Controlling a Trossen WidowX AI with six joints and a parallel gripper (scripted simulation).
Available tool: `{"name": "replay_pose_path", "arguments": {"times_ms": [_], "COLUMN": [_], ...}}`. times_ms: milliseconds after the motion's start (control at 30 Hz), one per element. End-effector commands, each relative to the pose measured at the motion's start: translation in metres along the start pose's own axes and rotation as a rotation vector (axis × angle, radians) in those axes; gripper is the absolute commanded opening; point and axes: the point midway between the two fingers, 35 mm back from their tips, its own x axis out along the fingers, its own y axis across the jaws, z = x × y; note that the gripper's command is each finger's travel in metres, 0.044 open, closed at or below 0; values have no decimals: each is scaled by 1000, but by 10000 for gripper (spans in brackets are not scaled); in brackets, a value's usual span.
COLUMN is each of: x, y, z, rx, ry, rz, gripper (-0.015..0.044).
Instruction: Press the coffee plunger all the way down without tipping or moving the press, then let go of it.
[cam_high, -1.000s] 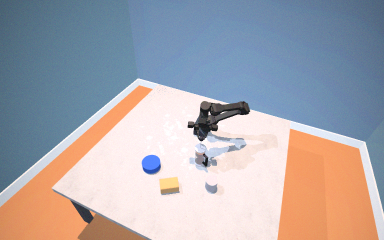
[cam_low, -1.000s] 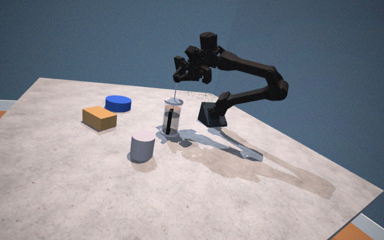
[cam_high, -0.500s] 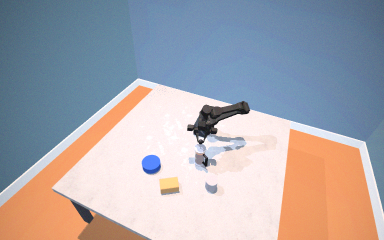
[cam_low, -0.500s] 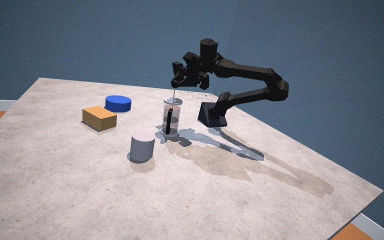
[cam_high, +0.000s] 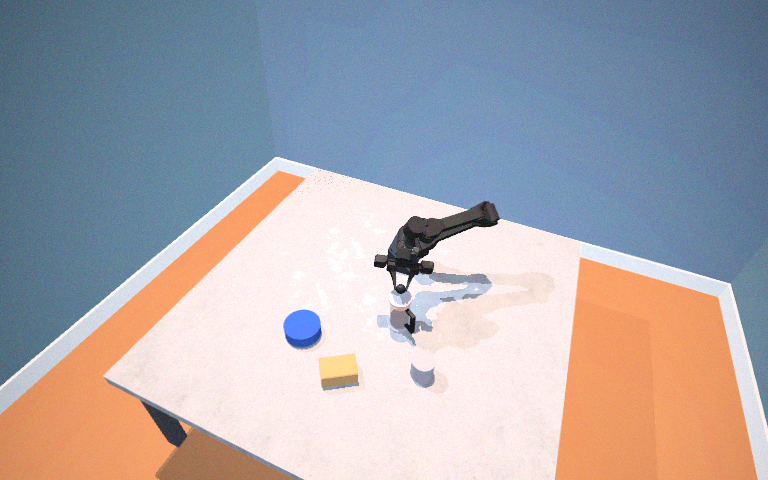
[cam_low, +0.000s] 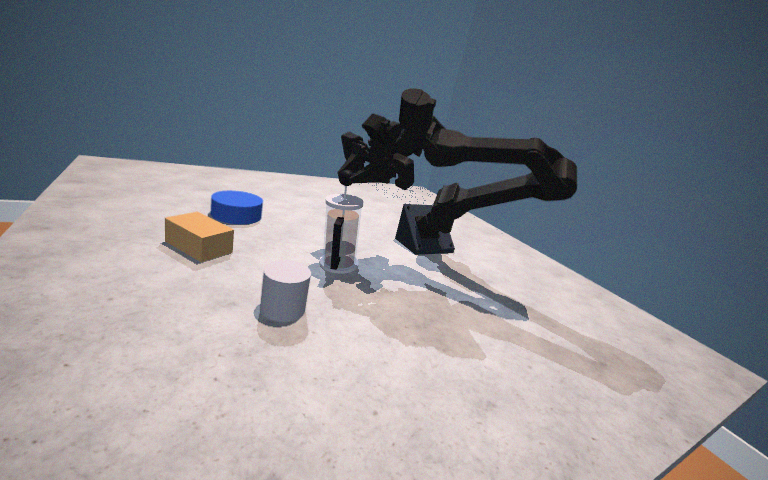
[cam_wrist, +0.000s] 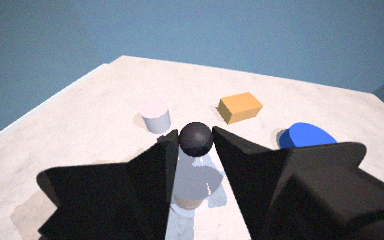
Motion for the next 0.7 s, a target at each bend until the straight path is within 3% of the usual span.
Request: {"name": "replay_pose_path", "arguments": {"times_ms": [0,667], "x": [7,8], "y": [1,-2], "z": [-15,-13], "rx": [51,51], "ry": [36,36], "rz": [18,19], "gripper": [128,128]}}
